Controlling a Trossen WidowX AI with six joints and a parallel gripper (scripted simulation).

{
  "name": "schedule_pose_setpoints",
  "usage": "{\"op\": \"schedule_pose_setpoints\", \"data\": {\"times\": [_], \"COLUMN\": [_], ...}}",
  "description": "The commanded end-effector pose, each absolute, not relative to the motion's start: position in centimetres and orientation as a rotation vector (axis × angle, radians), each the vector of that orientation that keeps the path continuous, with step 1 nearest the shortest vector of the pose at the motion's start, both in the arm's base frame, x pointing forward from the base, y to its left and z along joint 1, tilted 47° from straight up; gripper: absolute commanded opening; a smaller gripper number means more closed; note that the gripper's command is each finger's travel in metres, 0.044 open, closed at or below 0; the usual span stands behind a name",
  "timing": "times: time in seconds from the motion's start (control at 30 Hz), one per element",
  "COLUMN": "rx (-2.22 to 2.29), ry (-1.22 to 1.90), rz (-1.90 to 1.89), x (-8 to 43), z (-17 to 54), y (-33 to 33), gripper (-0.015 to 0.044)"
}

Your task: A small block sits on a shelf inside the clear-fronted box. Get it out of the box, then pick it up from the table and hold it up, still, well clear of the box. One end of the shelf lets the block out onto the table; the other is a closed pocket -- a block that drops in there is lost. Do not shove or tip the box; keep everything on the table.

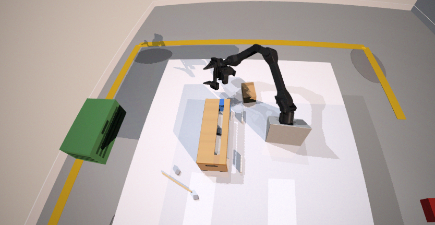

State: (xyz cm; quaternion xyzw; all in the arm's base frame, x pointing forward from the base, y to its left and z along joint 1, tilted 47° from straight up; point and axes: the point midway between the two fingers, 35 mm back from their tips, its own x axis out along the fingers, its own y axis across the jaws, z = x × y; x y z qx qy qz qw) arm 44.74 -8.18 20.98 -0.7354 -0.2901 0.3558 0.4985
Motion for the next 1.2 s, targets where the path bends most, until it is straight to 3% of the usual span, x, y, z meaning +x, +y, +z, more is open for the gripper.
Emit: {"op": "schedule_pose_setpoints", "data": {"times": [0.0, 0.33, 0.6, 1.17], "rx": [-1.769, -1.087, -0.538, -0.068], "ry": [-0.692, 0.047, 0.714, 1.317], "rz": [0.868, 1.13, 1.003, 0.412], "x": [44.7, 44.5, 42.5, 38.8], "z": [20.9, 15.2, 10.4, 6.0], "y": [-8.1, -2.4, 1.3, 3.3], "gripper": [0.04, 0.04, 0.04, 0.04]}}
